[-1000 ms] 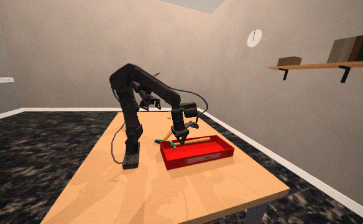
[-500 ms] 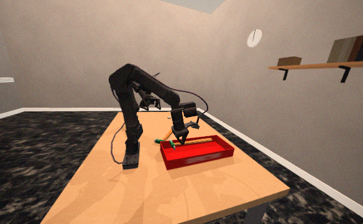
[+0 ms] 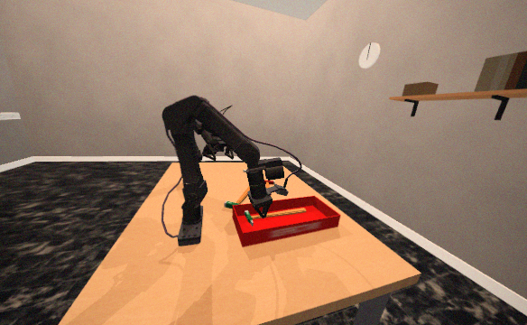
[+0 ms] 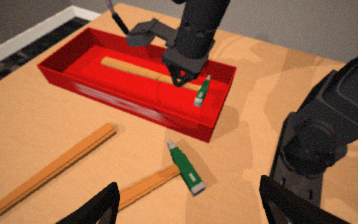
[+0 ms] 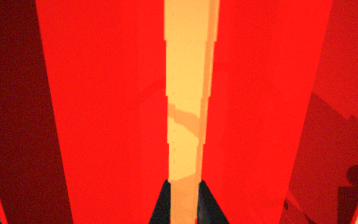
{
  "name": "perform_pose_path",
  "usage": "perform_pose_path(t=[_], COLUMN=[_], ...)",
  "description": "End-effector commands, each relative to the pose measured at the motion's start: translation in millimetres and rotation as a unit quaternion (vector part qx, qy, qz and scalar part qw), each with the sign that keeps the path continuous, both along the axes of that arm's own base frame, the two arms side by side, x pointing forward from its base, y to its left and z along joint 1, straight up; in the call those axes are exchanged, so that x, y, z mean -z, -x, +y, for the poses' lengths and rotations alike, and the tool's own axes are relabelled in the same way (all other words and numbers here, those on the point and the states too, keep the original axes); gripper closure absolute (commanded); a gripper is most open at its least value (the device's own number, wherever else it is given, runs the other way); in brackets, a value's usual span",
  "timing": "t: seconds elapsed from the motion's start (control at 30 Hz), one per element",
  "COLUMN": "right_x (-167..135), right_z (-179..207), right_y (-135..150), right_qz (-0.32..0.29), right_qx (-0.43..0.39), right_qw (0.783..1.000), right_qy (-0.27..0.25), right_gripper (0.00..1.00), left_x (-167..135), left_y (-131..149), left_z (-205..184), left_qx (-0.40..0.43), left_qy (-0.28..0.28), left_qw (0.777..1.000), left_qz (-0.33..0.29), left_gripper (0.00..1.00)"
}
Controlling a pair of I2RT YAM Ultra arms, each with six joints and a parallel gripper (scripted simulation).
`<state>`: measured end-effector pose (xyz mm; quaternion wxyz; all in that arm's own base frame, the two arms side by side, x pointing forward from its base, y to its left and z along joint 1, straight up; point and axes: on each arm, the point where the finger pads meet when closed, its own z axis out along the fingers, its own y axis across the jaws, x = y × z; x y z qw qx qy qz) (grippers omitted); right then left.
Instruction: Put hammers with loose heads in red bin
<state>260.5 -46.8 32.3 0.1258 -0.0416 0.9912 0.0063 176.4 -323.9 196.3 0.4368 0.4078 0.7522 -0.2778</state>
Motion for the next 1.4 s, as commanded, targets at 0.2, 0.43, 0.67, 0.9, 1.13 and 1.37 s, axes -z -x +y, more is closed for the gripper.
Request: perform_pose_path(t=[0.2,0.43,0.67,0.9,1.13,1.37], right_x=[22,21,21,21,28,30], right_z=[1,2,1,1,0,0], right_y=[-5,-2,-2,-2,-2,-1], right_qz=[-0.011,-0.006,-0.006,-0.006,-0.006,-0.006], right_qx=[0.000,0.000,0.000,0.000,0.003,0.003], right_qw=[1.000,1.000,1.000,1.000,1.000,1.000], right_qy=[0.003,0.002,0.002,0.002,0.002,0.002], right_gripper=[0.93,0.93,0.93,0.93,0.93,0.93], left_x=[-7,-7,-7,-7,-7,-7], left_y=[-2,-2,-2,-2,-2,-2], left_z=[-3,-3,-3,-3,-3,-3], left_qx=[0.000,0.000,0.000,0.000,0.000,0.000], left_qy=[0.009,0.009,0.009,0.009,0.009,0.009], left_qw=[1.000,1.000,1.000,1.000,1.000,1.000], left_qz=[-0.006,-0.006,-0.006,-0.006,-0.006,-0.006], left_gripper=[0.00,0.00,0.00,0.00,0.00,0.00])
